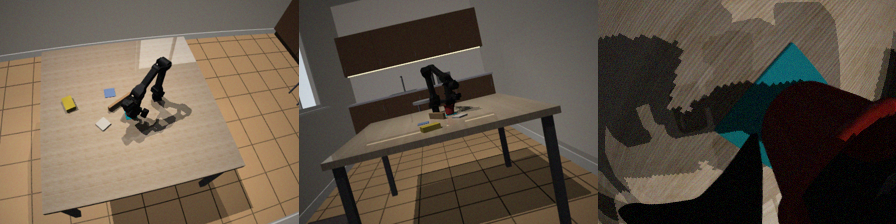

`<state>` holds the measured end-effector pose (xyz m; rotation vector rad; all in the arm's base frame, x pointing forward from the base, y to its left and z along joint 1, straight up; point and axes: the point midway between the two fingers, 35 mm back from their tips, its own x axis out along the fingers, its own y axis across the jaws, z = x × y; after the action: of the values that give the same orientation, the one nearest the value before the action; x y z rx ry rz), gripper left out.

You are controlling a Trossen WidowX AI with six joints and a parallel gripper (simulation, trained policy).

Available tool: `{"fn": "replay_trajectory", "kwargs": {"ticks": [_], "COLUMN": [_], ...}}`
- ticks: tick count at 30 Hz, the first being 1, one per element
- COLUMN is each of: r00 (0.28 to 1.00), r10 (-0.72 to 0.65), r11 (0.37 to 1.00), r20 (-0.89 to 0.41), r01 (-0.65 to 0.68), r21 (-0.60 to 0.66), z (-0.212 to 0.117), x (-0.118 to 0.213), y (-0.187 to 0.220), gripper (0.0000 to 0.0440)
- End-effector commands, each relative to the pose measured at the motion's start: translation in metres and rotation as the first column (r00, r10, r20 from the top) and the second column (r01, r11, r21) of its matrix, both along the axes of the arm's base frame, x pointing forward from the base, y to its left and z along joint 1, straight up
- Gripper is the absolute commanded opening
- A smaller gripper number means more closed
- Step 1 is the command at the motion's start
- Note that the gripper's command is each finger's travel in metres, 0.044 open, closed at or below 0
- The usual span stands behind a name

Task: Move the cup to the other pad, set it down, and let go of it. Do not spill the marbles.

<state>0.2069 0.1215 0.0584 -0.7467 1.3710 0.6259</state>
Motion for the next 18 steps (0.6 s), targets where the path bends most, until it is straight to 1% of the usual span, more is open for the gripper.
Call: {"fn": "replay_trajectory", "kwargs": {"ticks": [1, 13, 18], "r00": [0.999, 0.997, 0.995], "r10": [-0.013, -0.013, -0.015], "r11": [0.999, 0.993, 0.988], "r20": [0.031, 0.076, 0.100], "r01": [0.012, 0.004, 0.000], "r21": [0.037, 0.121, 0.152], "z": [0.005, 0.019, 0.025], "x": [0.003, -0.002, -0.004], "y": [0.003, 0.004, 0.005], "gripper": [0.0135, 0.0178, 0.0202]}}
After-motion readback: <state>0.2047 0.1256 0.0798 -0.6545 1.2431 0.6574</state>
